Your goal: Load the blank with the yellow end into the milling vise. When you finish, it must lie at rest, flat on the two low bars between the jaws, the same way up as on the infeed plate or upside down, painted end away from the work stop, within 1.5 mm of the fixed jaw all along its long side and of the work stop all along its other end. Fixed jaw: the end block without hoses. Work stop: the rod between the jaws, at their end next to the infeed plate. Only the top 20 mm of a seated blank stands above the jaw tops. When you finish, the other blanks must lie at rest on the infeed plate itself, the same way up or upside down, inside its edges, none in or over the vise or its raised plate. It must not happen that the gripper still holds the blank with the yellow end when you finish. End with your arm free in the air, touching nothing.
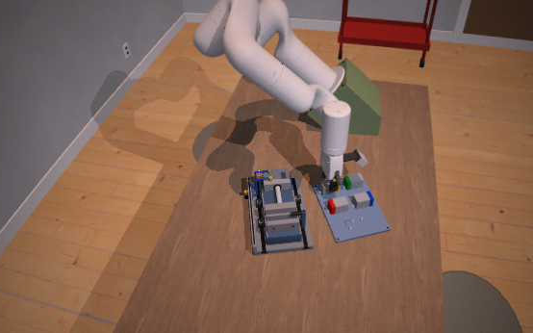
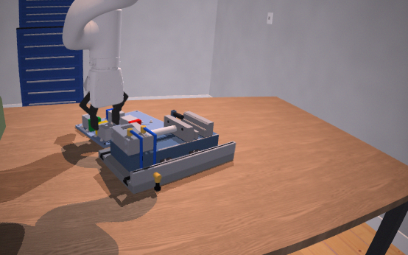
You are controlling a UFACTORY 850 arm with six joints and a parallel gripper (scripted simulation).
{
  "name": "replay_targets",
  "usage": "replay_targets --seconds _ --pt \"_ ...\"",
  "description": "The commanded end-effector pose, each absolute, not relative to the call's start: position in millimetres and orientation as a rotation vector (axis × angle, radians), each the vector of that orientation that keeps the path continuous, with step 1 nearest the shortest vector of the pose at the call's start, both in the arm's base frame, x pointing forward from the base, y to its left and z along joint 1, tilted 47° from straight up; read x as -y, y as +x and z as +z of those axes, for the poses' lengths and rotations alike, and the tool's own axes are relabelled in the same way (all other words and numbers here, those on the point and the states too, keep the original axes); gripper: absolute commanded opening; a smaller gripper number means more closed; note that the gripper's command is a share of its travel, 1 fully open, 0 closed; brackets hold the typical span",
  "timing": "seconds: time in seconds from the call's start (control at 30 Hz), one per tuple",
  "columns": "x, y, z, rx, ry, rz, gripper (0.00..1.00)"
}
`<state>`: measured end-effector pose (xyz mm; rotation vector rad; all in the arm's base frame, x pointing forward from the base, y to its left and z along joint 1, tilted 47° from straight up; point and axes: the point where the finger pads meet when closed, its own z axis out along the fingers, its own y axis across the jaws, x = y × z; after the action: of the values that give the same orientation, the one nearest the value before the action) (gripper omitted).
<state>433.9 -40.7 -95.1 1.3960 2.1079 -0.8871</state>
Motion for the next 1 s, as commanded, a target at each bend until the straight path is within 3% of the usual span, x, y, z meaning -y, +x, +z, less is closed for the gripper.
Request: replay_targets --seconds 0.0,0.97 --pt "39.5 434.5 -94.1 -2.108 1.396 -0.886 0.72" --pt "35.6 434.2 -90.4 -2.108 1.396 -0.886 0.72"
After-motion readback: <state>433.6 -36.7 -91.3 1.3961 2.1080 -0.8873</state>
